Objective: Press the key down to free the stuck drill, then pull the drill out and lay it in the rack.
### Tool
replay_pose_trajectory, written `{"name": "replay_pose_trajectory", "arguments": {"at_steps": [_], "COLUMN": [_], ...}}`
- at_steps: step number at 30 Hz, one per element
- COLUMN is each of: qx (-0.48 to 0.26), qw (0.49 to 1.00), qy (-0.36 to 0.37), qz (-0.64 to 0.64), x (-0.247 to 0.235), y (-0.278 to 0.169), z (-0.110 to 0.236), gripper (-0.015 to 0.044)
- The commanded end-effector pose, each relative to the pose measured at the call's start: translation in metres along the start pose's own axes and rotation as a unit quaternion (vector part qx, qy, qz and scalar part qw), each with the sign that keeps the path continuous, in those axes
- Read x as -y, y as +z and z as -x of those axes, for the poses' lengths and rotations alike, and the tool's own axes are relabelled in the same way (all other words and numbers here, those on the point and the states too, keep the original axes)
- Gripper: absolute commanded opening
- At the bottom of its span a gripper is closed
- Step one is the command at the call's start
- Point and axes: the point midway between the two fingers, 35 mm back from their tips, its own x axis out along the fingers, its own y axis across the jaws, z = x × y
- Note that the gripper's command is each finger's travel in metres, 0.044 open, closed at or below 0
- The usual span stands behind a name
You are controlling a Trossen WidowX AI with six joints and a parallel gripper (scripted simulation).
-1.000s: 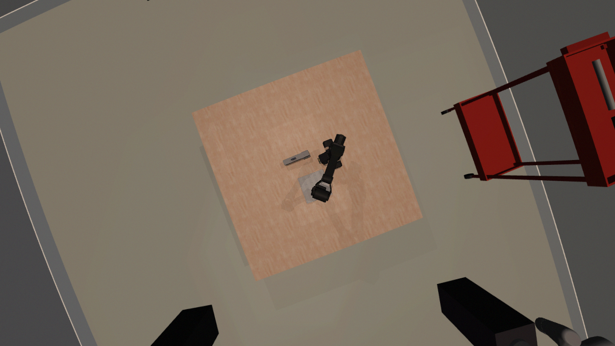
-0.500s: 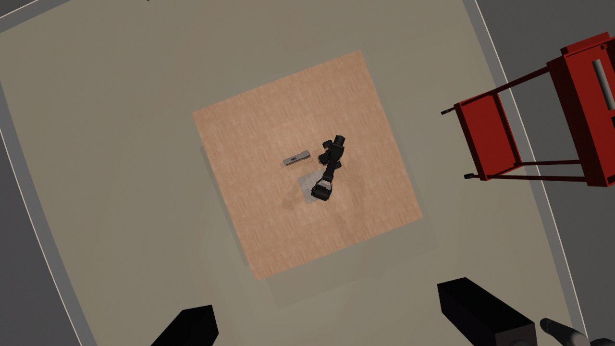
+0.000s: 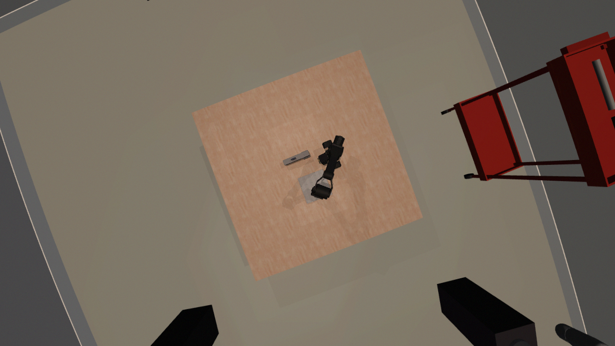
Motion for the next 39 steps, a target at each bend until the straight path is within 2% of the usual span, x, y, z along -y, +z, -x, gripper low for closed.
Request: {"name": "replay_pose_trajectory", "arguments": {"at_steps": [1,14,31,39], "qx": [0.002,0.002,-0.004,0.002], "qw": [1.000,1.000,1.000,1.000], "qy": [0.003,0.003,0.002,0.003], "qz": [0.000,0.000,0.000,0.000], "x": [-0.001,-0.004,-0.002,-0.004], "y": [0.001,0.003,-0.001,0.001], "z": [-0.006,-0.015,-0.007,0.031], "gripper": [0.0000,0.0000,0.0440,0.0440]}}
